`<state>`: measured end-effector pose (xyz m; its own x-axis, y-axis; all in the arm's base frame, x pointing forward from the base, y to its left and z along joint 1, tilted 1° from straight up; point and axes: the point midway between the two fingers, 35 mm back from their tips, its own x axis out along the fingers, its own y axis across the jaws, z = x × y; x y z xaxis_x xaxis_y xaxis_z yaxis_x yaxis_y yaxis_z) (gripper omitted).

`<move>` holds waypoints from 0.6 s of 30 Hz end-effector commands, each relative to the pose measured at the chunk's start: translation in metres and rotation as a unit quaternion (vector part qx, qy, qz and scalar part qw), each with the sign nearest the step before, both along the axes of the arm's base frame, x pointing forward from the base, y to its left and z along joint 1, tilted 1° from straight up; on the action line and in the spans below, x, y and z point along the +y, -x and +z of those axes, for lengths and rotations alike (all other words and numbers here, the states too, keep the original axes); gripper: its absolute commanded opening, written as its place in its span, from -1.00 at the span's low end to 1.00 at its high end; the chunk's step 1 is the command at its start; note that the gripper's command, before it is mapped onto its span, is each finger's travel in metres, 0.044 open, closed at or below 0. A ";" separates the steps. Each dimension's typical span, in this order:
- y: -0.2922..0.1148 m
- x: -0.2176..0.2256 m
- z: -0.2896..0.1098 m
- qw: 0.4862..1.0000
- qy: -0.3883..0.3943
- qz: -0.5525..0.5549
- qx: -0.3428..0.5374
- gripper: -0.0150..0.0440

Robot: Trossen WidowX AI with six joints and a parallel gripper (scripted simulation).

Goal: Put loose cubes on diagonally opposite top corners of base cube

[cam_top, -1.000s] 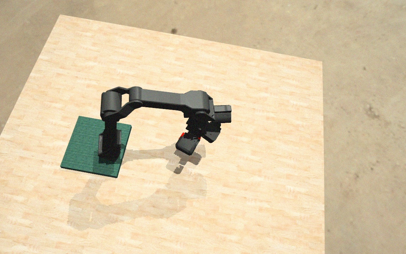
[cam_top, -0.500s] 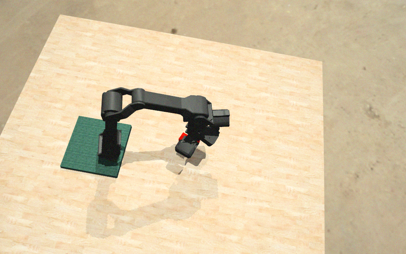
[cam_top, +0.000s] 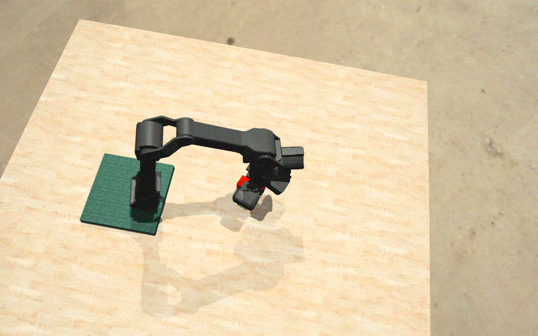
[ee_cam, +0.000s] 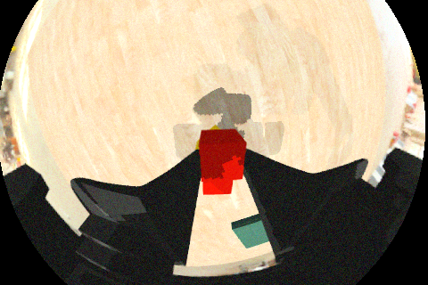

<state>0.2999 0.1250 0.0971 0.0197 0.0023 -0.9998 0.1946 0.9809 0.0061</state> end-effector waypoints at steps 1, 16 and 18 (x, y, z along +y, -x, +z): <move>0.001 0.000 -0.011 1.000 0.001 -0.002 0.005 -0.14; 0.001 0.000 -0.020 1.000 0.001 -0.003 0.005 -0.14; 0.001 0.000 -0.022 1.000 0.001 -0.003 0.005 -0.14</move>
